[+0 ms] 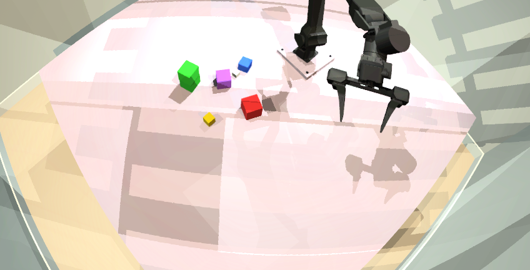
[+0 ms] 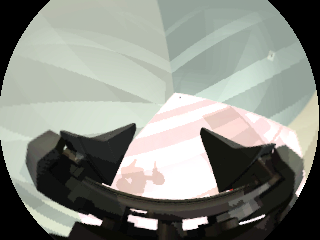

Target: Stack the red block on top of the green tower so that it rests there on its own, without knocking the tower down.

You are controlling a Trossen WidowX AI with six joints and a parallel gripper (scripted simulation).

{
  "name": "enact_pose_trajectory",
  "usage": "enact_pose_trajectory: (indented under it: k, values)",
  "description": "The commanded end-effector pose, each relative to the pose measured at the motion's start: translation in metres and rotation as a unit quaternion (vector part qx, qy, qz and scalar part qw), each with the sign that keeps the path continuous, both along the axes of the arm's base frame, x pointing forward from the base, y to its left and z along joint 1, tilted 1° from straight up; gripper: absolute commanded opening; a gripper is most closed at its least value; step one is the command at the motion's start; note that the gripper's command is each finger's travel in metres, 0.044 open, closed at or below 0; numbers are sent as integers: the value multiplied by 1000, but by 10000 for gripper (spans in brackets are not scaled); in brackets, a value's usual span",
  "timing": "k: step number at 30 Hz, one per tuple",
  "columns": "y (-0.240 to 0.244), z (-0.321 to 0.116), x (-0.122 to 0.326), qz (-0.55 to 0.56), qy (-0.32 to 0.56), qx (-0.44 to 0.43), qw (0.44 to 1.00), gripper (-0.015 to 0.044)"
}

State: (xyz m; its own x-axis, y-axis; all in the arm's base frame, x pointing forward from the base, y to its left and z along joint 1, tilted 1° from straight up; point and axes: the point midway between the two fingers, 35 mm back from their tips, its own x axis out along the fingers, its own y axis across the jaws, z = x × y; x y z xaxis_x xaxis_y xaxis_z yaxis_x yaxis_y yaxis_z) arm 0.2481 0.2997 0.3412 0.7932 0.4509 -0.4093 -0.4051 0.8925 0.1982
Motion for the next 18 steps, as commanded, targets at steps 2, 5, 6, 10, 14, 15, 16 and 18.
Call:
enact_pose_trajectory:
  k: [2,5,6,10,14,15,16,18]
  values:
    - [-29,-36,28,-38,55,-47,997,440]
    - [-49,-55,41,-62,90,-69,992,440]
    - [-56,-62,45,-70,103,-76,989,440]
    - [-86,-87,57,-103,157,-99,977,440]
    - [-117,-110,64,-137,215,-115,960,440]
    - [-125,-115,64,-145,229,-118,955,440]
    - [-132,-120,65,-153,243,-120,950,440]
    - [-147,-130,65,-169,271,-124,940,440]
